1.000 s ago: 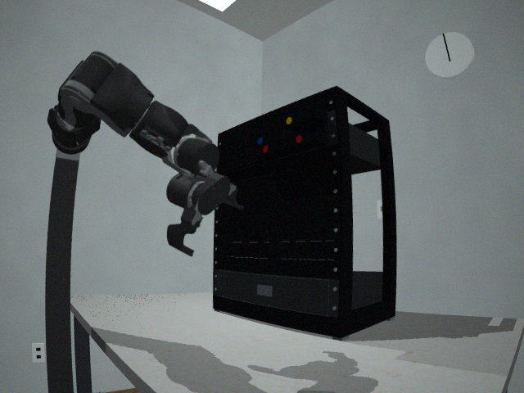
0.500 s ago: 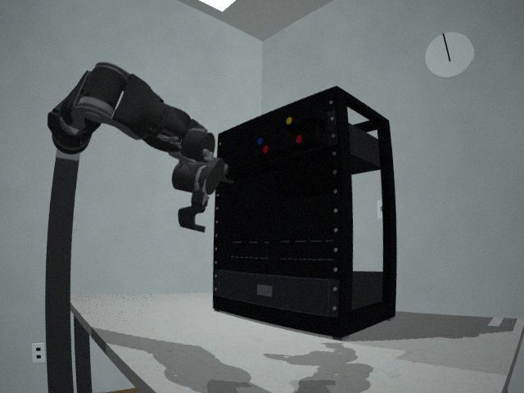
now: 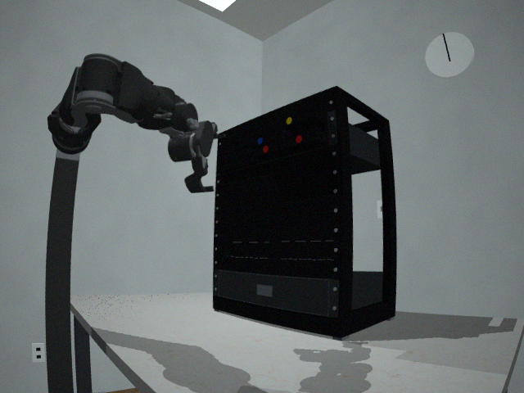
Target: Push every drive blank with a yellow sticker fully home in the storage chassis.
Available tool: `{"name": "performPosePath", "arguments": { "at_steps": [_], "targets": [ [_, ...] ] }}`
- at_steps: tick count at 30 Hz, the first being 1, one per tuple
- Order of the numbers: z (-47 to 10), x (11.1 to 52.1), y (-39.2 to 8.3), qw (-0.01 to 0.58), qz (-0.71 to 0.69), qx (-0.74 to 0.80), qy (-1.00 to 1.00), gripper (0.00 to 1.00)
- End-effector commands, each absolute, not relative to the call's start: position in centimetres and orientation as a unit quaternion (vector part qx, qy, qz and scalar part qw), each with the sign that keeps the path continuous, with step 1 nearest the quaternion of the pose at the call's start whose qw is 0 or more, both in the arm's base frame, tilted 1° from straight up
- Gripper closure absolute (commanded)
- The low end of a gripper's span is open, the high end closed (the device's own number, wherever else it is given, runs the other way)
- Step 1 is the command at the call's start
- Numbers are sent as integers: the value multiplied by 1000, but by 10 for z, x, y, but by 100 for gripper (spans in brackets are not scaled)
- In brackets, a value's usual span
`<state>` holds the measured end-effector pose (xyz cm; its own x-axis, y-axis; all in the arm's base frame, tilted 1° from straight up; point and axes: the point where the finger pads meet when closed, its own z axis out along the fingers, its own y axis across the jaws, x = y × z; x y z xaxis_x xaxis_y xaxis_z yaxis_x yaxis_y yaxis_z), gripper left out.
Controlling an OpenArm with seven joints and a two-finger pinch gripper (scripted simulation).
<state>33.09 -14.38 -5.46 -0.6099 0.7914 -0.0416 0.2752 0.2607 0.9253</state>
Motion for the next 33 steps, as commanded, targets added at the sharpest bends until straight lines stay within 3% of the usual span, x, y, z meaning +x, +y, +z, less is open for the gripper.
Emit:
{"name": "performPosePath", "arguments": {
  "at_steps": [1,18,33],
  "targets": [
    [-40,334,-149,291,505,366,726,0],
    [28,302,-213,447,529,441,571,0],
    [36,289,-232,476,526,466,530,0]
  ]
}}
